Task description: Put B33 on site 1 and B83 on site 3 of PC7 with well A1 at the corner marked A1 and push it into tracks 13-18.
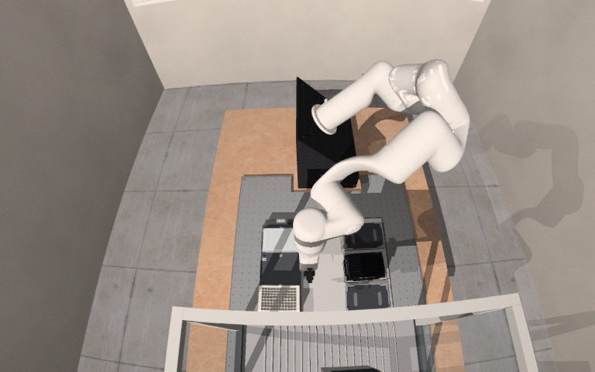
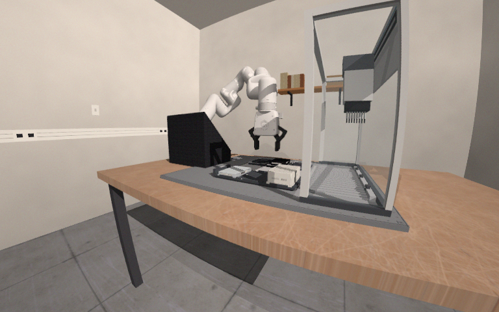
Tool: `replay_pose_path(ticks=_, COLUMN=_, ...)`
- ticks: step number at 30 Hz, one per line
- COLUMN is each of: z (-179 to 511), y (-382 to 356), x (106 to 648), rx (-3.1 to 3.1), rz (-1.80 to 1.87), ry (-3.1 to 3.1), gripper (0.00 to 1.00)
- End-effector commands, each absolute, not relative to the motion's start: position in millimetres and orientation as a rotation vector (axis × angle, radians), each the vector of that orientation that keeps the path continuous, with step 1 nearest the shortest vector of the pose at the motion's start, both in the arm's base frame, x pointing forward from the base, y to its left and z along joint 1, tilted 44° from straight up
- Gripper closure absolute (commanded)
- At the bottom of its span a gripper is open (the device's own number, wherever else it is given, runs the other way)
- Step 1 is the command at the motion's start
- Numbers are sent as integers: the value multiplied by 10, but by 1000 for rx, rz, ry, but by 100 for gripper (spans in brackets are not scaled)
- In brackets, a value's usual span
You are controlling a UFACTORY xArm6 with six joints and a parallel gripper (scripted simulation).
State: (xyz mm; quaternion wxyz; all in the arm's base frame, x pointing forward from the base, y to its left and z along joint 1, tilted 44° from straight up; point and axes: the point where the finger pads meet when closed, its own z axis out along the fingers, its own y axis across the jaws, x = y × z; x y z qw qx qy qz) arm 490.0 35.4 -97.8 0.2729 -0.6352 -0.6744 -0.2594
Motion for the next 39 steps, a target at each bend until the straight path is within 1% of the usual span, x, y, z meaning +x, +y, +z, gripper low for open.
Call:
replay_pose_path(ticks=1, z=-910, y=287, x=4917, rx=-1711, rz=-701, ry=-1816, gripper=0)
replay_pose_path(ticks=19, z=-827, y=206, x=4922, rx=-1712, rz=-701, ry=-1816, gripper=0)
replay_pose_path(ticks=39, z=-1419, y=-404, x=4960, rx=-1712, rz=-701, ry=-1817, gripper=0)
